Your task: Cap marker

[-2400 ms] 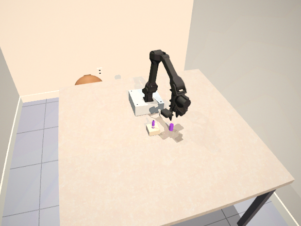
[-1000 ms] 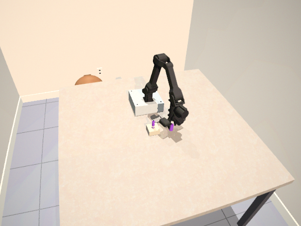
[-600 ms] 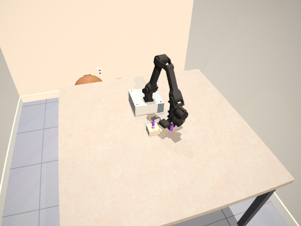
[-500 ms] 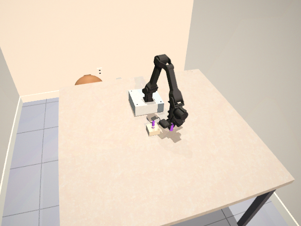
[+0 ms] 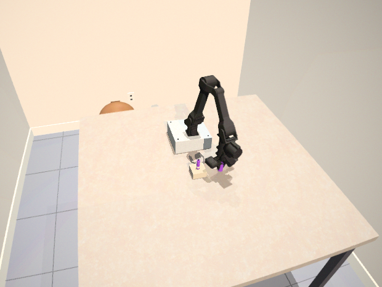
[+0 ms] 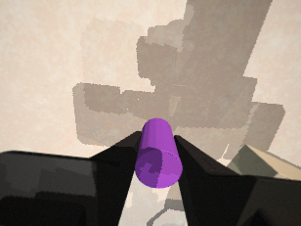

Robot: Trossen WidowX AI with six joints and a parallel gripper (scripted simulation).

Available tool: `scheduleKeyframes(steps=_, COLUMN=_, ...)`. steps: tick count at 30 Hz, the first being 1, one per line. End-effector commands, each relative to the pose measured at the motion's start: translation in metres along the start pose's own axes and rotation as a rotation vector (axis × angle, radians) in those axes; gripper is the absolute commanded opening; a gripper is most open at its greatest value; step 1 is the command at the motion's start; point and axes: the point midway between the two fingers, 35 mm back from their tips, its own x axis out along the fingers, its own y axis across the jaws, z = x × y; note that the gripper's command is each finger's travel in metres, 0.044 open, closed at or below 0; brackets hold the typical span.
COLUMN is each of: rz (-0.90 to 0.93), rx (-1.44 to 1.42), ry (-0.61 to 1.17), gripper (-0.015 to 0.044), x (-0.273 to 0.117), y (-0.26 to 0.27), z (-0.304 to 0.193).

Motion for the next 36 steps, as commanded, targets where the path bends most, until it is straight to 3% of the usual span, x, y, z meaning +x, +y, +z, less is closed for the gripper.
scheduleKeyframes(steps=1, rz=-0.002, rx=0.002, ry=-0.023, gripper=0.0000, x=-0.018, y=0.000, z=0.006)
scheduleKeyframes(steps=18, rz=-0.003, rx=0.002, ry=-0.023, gripper=0.0000, x=-0.054, y=0.000, z=0.003)
scheduleKeyframes(steps=36, rz=-0.009, rx=0.002, ry=-0.022, gripper=0.0000, x=-0.078, y=-0.049, z=-0.013)
